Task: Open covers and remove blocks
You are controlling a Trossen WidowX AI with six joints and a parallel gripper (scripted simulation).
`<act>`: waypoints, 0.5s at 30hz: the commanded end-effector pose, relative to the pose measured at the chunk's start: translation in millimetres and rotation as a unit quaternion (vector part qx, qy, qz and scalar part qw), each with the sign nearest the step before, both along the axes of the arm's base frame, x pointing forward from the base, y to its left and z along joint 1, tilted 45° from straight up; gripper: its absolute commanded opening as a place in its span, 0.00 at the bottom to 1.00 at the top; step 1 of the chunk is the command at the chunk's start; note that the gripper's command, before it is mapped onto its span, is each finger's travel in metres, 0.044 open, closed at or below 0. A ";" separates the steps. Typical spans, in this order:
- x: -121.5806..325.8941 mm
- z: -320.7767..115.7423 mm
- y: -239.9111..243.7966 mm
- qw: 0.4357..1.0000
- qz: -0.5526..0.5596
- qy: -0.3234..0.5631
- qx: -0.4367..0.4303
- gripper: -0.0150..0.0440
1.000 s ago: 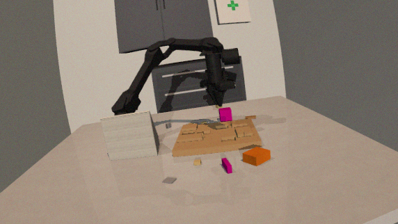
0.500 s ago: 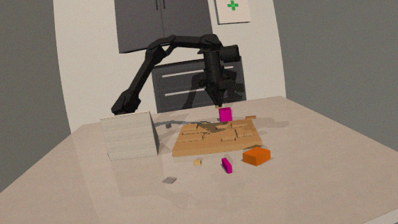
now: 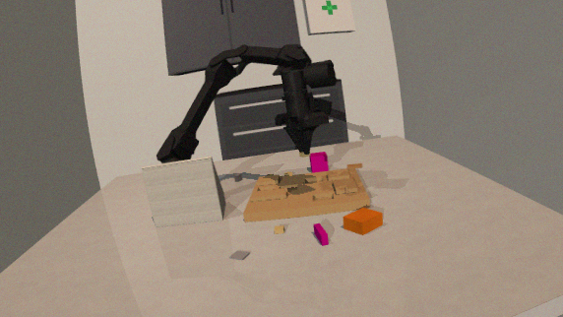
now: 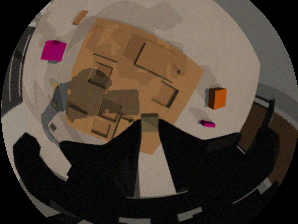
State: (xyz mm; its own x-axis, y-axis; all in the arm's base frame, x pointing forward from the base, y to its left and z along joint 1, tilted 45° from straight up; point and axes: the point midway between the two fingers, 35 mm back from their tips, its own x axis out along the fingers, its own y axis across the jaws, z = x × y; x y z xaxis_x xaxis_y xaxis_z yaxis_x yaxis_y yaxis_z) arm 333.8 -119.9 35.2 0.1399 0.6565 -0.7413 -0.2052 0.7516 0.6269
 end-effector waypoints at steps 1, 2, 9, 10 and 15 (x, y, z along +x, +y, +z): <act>-11.3 -13.0 -11.7 1.000 0.001 0.003 -0.003 0.39; -13.5 -15.3 -14.1 1.000 0.001 0.003 -0.003 0.39; -29.9 -31.5 -29.6 1.000 0.001 0.005 -0.005 0.39; -32.4 -33.8 -31.6 1.000 0.001 0.005 -0.005 0.39; -45.1 -45.0 -41.4 1.000 0.001 0.006 -0.006 0.39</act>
